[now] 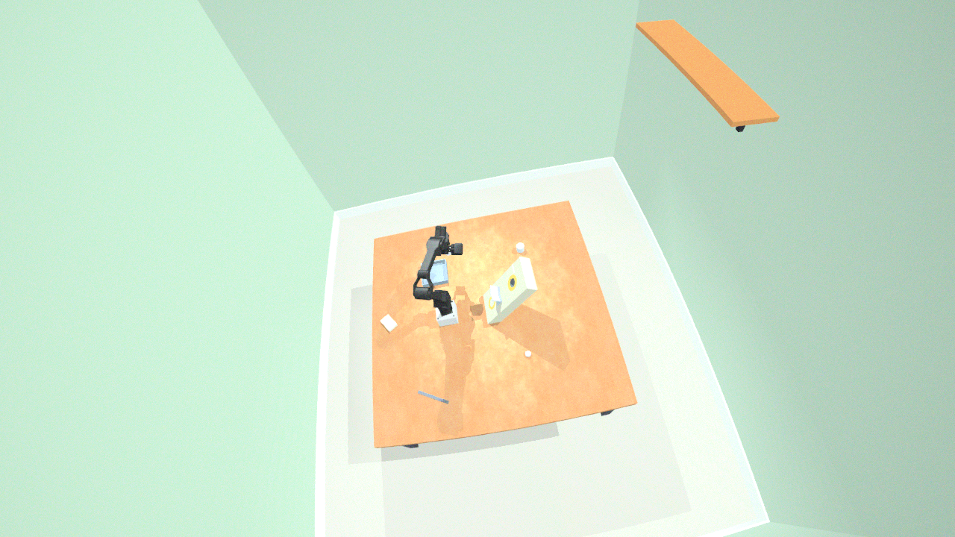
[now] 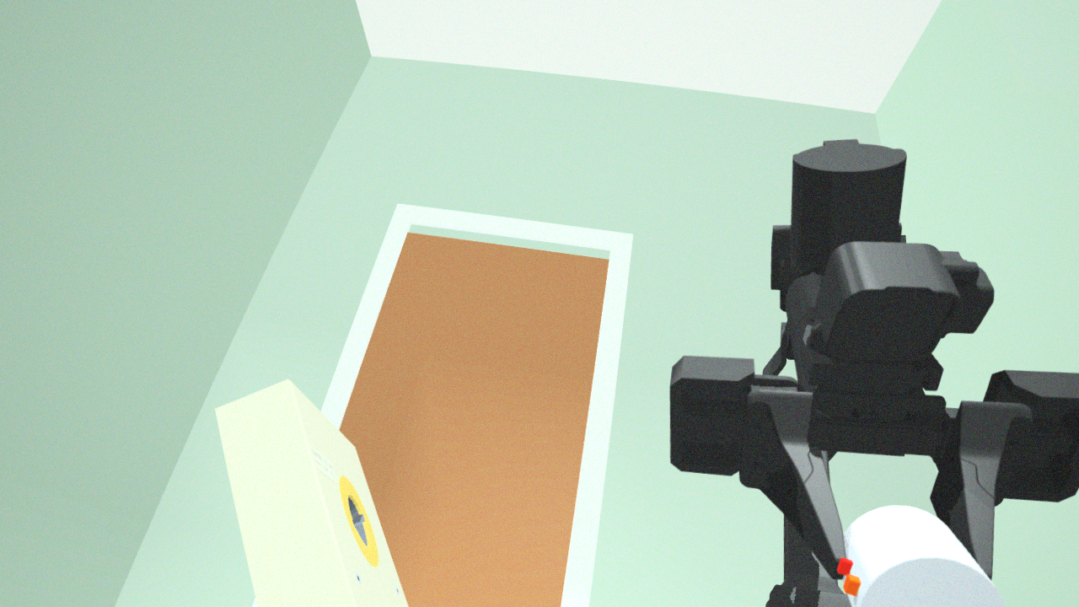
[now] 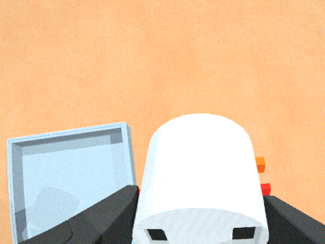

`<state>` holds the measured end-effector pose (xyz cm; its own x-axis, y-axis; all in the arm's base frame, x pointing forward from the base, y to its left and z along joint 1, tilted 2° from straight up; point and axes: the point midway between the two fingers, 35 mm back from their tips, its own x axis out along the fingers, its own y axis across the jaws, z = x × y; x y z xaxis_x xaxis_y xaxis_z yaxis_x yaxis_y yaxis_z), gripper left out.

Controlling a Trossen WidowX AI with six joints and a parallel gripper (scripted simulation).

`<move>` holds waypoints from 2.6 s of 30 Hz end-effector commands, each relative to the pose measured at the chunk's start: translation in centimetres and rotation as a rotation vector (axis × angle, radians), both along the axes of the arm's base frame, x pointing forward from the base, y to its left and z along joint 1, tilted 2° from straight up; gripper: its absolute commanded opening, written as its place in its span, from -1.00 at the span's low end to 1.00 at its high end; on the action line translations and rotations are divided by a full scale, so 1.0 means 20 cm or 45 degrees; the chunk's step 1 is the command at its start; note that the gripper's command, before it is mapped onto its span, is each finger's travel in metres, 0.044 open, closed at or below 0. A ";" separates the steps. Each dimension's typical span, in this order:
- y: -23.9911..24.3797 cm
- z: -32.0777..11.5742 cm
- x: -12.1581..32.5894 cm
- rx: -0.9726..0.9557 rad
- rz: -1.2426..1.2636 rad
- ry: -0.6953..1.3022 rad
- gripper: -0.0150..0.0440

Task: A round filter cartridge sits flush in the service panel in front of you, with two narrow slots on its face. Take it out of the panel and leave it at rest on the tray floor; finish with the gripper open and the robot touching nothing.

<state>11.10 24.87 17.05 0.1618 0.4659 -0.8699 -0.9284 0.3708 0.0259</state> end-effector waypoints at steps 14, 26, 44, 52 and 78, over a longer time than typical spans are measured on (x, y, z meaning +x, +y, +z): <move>0.12 -0.30 -0.38 0.024 0.357 -0.002 -0.49; 0.11 -0.45 -0.60 0.054 0.544 -0.004 -0.49; 0.13 -0.82 -0.61 0.053 0.544 -0.004 -0.49; 0.12 -0.81 -0.62 0.038 0.552 -0.002 -0.14; 0.11 -0.46 -0.61 0.038 0.552 -0.002 1.00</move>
<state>-1.03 27.40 5.67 -0.0502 0.5161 -0.8551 -0.9984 -0.0478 0.0297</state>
